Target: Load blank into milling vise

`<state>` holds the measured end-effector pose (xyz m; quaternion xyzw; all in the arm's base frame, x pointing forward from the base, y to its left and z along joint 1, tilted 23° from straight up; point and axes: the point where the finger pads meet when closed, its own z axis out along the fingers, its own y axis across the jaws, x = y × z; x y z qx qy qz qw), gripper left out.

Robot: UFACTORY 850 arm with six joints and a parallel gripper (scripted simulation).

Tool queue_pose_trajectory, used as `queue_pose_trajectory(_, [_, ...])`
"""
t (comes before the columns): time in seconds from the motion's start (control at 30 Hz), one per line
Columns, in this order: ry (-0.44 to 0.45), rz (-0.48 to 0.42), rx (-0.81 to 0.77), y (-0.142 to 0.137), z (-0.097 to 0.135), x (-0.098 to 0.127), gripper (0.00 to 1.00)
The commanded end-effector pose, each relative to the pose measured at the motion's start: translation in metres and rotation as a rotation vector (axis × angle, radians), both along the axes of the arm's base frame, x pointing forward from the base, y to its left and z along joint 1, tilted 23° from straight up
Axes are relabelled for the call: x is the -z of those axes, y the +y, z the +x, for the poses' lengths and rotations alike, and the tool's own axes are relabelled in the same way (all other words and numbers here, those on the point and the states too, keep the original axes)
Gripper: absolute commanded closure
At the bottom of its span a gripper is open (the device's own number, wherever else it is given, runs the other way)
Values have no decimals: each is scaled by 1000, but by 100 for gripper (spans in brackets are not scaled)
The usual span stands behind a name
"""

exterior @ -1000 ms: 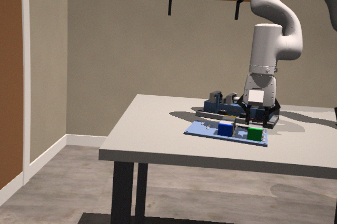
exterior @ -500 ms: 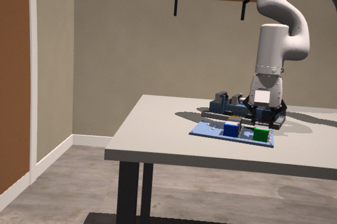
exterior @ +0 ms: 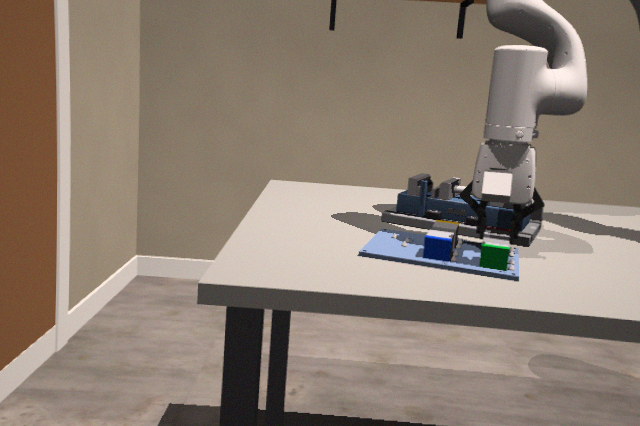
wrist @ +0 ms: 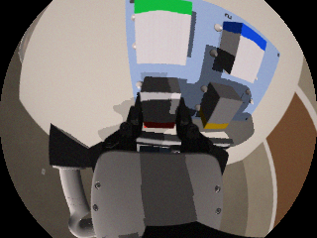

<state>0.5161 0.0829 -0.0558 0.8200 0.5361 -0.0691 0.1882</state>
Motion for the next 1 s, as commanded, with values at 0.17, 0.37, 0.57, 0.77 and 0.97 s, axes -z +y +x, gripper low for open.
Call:
queue_pose_trajectory(0.17, [-1, 1, 0, 1, 1, -1, 100])
queue_pose_trajectory(0.37, [-1, 1, 0, 1, 1, -1, 100])
queue_pose_trajectory(0.57, [-1, 1, 0, 1, 1, -1, 100])
queue_pose_trajectory(0.77, [-1, 1, 0, 1, 1, -1, 100])
queue_pose_trajectory(0.97, [-1, 1, 0, 3, 0, -6, 100])
